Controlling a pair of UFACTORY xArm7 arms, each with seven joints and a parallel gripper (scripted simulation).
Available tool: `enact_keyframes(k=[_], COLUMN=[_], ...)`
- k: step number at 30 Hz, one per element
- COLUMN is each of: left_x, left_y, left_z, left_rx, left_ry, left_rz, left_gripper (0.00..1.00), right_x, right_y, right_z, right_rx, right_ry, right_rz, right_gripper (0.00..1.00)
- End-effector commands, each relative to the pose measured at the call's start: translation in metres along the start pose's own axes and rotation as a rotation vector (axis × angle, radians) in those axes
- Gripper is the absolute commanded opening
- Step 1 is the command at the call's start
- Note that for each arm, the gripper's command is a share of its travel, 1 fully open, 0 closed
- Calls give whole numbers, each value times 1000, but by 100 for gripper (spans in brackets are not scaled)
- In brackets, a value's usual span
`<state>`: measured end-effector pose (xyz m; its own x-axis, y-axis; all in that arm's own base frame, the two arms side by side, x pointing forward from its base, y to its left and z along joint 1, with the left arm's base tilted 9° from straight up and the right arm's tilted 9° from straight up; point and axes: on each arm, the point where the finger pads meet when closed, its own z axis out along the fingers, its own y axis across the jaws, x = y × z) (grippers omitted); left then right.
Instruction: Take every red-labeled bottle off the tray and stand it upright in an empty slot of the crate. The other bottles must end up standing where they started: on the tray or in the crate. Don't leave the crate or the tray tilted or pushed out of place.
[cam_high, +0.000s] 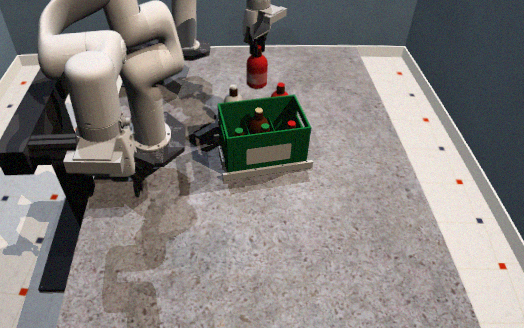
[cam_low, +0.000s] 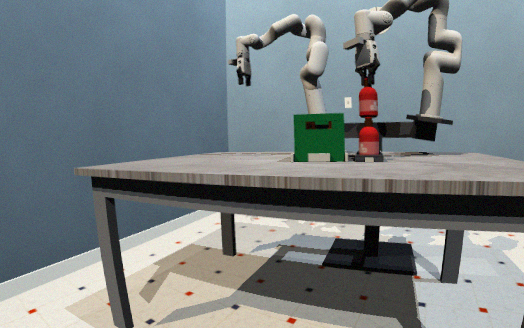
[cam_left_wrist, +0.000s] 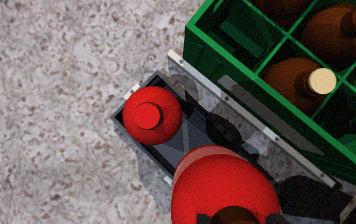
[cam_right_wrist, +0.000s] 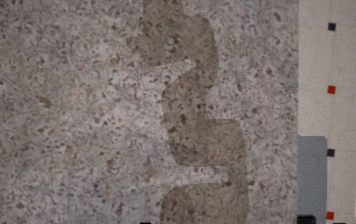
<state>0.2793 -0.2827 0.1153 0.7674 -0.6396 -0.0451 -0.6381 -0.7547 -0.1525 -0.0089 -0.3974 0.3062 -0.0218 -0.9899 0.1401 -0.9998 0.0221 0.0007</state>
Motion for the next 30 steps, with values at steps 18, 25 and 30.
enact_keyframes(k=[18, 25, 30], left_x=[1, 1, 1], left_y=[0, 0, 0], left_z=[-4, -12, -18], left_rx=[0, 0, 0], left_ry=[3, 3, 4], left_rz=[0, 0, 0], left_gripper=[0, 0, 0], right_x=[1, 1, 1], right_y=[0, 0, 0], right_z=[-1, -1, -1], right_rx=[1, 1, 1], right_ry=[4, 4, 4], right_rz=[0, 0, 0], right_gripper=[100, 100, 100])
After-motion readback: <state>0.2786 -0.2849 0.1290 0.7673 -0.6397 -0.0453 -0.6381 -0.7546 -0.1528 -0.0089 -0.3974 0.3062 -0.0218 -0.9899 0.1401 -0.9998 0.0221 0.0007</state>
